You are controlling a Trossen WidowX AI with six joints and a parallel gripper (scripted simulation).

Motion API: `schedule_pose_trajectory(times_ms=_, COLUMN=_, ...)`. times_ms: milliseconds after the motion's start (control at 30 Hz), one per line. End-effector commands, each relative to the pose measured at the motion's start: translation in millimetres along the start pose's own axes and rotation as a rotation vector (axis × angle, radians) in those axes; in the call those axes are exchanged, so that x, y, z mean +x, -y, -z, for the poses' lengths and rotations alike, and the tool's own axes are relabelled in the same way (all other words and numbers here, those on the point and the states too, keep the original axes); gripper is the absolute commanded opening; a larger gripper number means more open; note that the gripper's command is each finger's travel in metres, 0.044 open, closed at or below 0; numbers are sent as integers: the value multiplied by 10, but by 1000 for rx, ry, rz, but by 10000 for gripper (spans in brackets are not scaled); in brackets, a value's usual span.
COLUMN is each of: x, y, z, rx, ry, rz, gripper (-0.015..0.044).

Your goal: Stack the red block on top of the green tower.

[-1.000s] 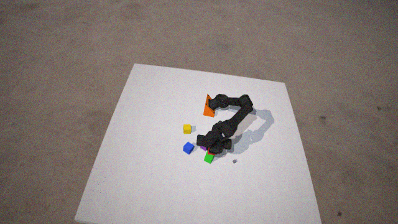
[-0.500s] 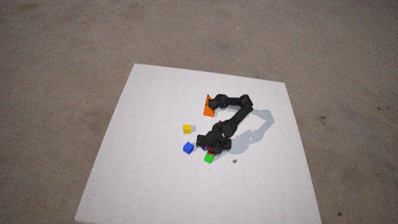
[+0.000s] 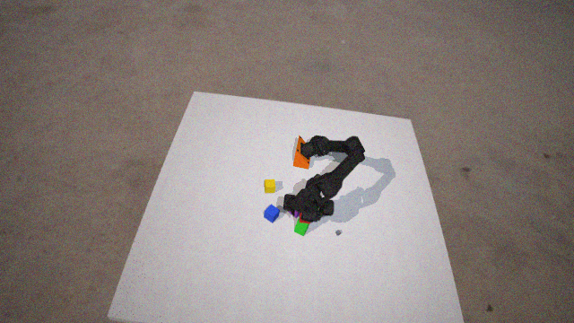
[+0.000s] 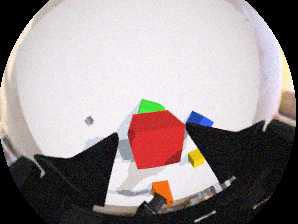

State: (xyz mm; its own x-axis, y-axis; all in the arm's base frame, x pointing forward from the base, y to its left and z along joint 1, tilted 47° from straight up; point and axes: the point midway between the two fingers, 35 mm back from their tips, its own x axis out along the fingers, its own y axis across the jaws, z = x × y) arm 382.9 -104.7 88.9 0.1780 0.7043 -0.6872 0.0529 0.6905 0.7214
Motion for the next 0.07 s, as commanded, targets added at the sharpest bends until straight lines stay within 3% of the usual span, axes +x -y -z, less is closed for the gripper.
schedule_pose_trajectory(times_ms=0, x=0, y=0, z=1, rx=0, ry=0, rz=0, gripper=440)
schedule_pose_trajectory(times_ms=33, x=0, y=0, z=1, rx=0, ry=0, rz=0, gripper=440)
